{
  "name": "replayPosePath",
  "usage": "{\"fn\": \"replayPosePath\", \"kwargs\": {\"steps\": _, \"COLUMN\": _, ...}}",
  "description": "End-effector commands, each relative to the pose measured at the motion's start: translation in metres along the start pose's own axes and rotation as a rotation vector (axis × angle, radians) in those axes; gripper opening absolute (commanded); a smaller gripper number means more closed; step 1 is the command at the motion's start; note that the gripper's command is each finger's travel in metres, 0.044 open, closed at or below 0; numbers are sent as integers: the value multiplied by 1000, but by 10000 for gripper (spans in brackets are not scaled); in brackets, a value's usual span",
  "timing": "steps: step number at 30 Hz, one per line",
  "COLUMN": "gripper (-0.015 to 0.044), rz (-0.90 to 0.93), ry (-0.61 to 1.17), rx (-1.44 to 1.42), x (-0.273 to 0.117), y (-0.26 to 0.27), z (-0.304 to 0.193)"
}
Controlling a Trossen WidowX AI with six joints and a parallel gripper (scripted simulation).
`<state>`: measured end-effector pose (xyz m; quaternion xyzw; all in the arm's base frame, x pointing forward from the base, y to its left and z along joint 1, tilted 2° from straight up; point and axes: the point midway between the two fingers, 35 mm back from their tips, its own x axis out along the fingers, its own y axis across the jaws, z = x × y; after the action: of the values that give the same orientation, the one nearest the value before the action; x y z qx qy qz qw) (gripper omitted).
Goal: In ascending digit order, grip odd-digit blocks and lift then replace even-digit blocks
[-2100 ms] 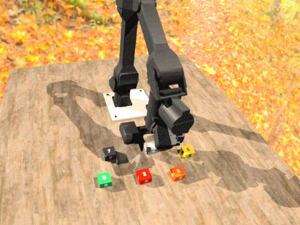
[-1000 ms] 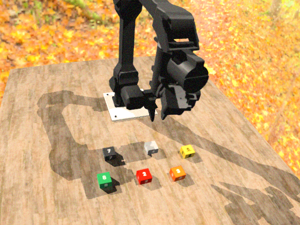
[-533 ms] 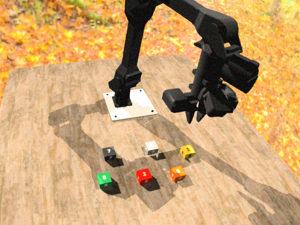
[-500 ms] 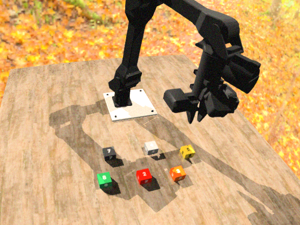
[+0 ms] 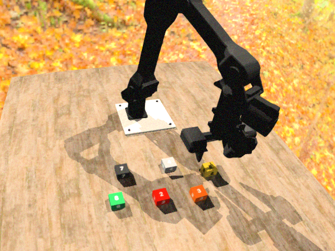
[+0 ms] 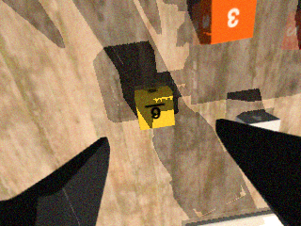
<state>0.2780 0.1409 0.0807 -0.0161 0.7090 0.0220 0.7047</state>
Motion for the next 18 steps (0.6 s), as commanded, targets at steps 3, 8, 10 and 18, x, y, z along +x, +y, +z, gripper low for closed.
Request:
{"fn": "replayPosePath", "kwargs": {"steps": 3, "gripper": 400, "rz": 3, "ry": -4, "rx": 4, "x": 9, "y": 1, "z": 1}}
{"fn": "replayPosePath", "kwargs": {"steps": 8, "gripper": 400, "rz": 3, "ry": -4, "rx": 4, "x": 17, "y": 1, "z": 1}}
{"fn": "replayPosePath", "kwargs": {"steps": 10, "gripper": 400, "rz": 3, "ry": -4, "rx": 4, "x": 21, "y": 1, "z": 1}}
{"fn": "replayPosePath", "kwargs": {"steps": 18, "gripper": 400, "rz": 3, "ry": -4, "rx": 4, "x": 33, "y": 1, "z": 1}}
